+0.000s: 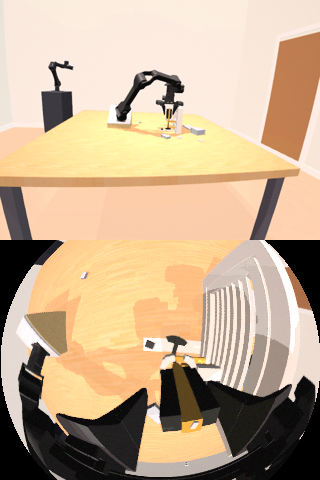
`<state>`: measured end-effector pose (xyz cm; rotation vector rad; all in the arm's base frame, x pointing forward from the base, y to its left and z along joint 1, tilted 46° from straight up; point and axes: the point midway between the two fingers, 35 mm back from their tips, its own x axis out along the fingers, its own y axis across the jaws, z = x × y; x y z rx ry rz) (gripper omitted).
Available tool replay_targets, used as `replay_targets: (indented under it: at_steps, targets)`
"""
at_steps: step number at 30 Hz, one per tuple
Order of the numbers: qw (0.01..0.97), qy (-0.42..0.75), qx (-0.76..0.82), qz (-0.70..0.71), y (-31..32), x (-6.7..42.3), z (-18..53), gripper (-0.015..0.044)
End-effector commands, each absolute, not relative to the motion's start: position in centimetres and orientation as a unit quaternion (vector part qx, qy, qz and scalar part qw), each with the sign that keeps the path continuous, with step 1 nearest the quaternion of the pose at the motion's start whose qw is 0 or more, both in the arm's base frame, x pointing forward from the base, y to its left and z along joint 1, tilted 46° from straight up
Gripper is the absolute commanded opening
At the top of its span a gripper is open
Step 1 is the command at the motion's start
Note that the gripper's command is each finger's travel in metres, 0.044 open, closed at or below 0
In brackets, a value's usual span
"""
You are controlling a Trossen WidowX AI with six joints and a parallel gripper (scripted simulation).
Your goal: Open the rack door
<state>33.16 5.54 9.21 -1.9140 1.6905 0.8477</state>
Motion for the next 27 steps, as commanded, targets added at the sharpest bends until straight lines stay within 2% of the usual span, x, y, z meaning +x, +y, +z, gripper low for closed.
replay_targets:
  at_steps: [1,27]
  targets:
    - [0.220,0.607,-0.697,0.311,5.64,33.43,8.97,0.0267]
    - [0.220,0.607,-0.697,0.311,5.64,33.43,8.97,0.0093]
